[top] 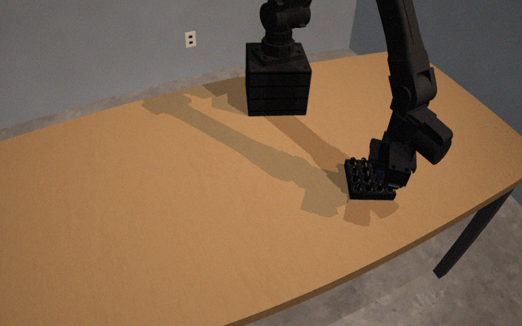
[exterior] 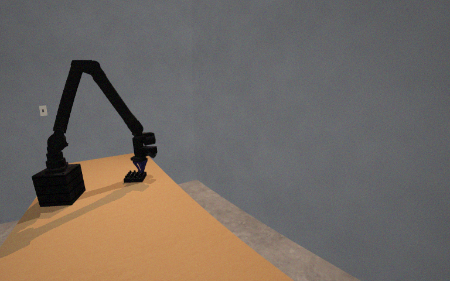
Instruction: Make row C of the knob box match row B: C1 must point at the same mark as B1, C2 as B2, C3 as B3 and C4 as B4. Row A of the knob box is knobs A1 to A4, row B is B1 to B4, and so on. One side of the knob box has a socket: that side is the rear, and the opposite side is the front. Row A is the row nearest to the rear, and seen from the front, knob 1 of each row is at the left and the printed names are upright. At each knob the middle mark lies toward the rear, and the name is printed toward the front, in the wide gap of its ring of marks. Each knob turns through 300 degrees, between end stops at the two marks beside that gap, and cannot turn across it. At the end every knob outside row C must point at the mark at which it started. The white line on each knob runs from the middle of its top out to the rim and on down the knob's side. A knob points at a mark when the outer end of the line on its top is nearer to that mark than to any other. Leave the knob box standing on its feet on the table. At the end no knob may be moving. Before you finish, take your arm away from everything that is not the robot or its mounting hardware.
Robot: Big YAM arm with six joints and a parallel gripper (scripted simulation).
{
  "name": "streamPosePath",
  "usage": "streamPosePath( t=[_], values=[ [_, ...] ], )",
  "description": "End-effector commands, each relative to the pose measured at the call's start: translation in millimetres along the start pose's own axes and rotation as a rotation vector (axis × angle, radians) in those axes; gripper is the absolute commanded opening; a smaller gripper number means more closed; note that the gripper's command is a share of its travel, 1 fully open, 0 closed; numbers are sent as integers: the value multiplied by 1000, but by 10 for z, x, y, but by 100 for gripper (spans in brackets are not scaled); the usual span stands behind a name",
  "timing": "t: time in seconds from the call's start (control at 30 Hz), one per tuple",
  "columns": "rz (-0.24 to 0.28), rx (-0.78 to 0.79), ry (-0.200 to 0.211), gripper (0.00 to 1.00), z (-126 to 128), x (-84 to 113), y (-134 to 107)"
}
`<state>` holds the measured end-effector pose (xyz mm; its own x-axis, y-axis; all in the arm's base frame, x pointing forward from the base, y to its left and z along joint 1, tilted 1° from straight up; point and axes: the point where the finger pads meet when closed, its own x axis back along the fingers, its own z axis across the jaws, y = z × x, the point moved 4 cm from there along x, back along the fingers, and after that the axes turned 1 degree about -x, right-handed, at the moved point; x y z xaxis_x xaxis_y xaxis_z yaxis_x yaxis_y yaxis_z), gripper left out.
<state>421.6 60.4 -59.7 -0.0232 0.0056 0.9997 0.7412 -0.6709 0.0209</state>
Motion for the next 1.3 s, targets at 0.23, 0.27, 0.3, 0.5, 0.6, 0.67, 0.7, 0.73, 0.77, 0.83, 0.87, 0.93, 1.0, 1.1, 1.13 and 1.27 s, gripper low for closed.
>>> streamPosePath(
  t=[0.23, 0.27, 0.3, 0.5, 0.6, 0.67, 0.7, 0.73, 0.77, 0.83, 0.87, 0.93, 1.0, 1.1, 1.13, 1.27],
  values=[
    [-9, 11, 12, 18, 71, -28, 61],
    [-9, 11, 12, 18, 71, -28, 61],
    [-9, 11, 12, 18, 71, -28, 61],
    [-9, 11, 11, 18, 70, -28, 61],
    [-8, 11, 10, 18, 68, -27, 59],
    [-1, 11, 2, 18, 52, -14, 45],
    [3, 12, -3, 18, 44, -2, 38],
    [-7, 11, 10, 18, 71, 78, 60],
    [-23, 11, 28, 18, 108, 195, 92],
    [-25, 11, 31, 18, 122, 250, 102],
    [-27, 11, 33, 18, 132, 284, 109],
    [-32, 11, 39, 18, 160, 360, 129],
    [-36, 11, 44, 18, 184, 437, 148],
    [-31, 11, 38, 18, 156, 473, 122],
    [-31, 11, 38, 18, 156, 473, 122],
    [-19, 11, 23, 18, 112, 474, 82]
  ],
)
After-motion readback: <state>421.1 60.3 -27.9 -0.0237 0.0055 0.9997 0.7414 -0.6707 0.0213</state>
